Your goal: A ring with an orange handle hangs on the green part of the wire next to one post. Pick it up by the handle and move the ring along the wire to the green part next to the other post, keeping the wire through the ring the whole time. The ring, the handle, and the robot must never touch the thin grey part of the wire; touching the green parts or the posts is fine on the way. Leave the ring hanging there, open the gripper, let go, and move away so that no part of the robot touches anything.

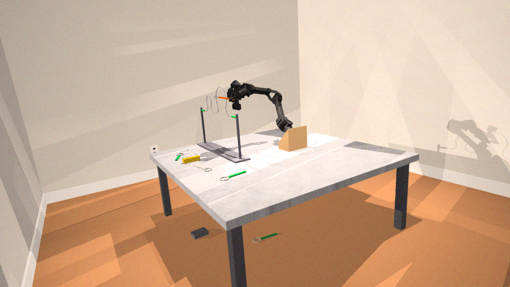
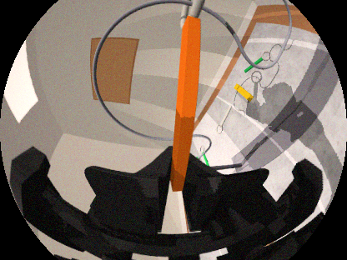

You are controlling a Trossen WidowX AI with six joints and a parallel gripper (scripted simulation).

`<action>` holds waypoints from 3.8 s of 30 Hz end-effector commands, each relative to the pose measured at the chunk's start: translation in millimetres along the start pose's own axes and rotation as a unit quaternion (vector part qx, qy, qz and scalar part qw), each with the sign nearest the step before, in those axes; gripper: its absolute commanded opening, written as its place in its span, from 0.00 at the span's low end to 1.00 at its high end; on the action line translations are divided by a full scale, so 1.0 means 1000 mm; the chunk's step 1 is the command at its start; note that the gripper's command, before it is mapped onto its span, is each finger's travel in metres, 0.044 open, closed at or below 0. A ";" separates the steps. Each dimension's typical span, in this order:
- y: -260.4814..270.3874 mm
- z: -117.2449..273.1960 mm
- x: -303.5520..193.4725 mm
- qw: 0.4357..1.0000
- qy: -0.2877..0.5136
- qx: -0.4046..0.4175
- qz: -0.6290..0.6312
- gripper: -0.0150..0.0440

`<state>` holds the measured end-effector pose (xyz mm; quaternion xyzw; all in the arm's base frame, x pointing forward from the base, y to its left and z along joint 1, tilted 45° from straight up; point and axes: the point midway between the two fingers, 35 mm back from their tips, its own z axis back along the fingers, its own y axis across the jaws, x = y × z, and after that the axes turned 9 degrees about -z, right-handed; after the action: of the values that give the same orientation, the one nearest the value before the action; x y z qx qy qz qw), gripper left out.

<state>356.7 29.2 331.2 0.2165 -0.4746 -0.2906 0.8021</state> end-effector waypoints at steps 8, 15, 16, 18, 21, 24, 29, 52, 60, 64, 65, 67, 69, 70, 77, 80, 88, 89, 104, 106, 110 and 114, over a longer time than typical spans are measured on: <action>-0.003 -0.001 0.001 0.997 -0.012 -0.032 0.064 0.00; -0.006 -0.001 0.002 0.993 -0.020 -0.053 0.102 0.00; -0.006 -0.001 0.002 0.992 -0.021 -0.056 0.107 0.00; -0.007 -0.002 0.002 0.991 -0.024 -0.061 0.118 0.00; -0.008 -0.002 0.002 0.988 -0.027 -0.070 0.134 0.00; -0.009 -0.002 0.003 0.985 -0.031 -0.079 0.150 0.00; -0.011 -0.002 0.004 0.979 -0.036 -0.093 0.177 0.00; -0.019 -0.001 0.009 0.940 -0.062 -0.157 0.298 0.00; -0.021 0.000 0.011 0.921 -0.071 -0.179 0.338 0.00; -0.022 0.000 0.012 0.911 -0.075 -0.190 0.359 0.00; -0.023 0.000 0.013 0.908 -0.076 -0.192 0.364 0.00; -0.023 0.001 0.013 0.903 -0.078 -0.197 0.373 0.00; -0.024 0.001 0.014 0.898 -0.081 -0.203 0.383 0.00; -0.024 0.001 0.014 0.895 -0.082 -0.205 0.388 0.00; -0.025 0.002 0.016 0.874 -0.089 -0.223 0.422 0.00; -0.026 0.002 0.017 0.865 -0.092 -0.231 0.436 0.00; -0.027 0.003 0.020 0.838 -0.100 -0.250 0.474 0.00; -0.027 0.003 0.021 0.835 -0.101 -0.253 0.478 0.00; -0.029 0.006 0.026 0.779 -0.116 -0.288 0.545 0.00; -0.029 0.006 0.027 0.771 -0.118 -0.292 0.553 0.00; -0.029 0.007 0.028 0.755 -0.121 -0.301 0.570 0.00; -0.030 0.008 0.030 0.738 -0.125 -0.309 0.586 0.00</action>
<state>354.8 -12.0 332.7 -0.3867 -0.4892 0.0724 0.7784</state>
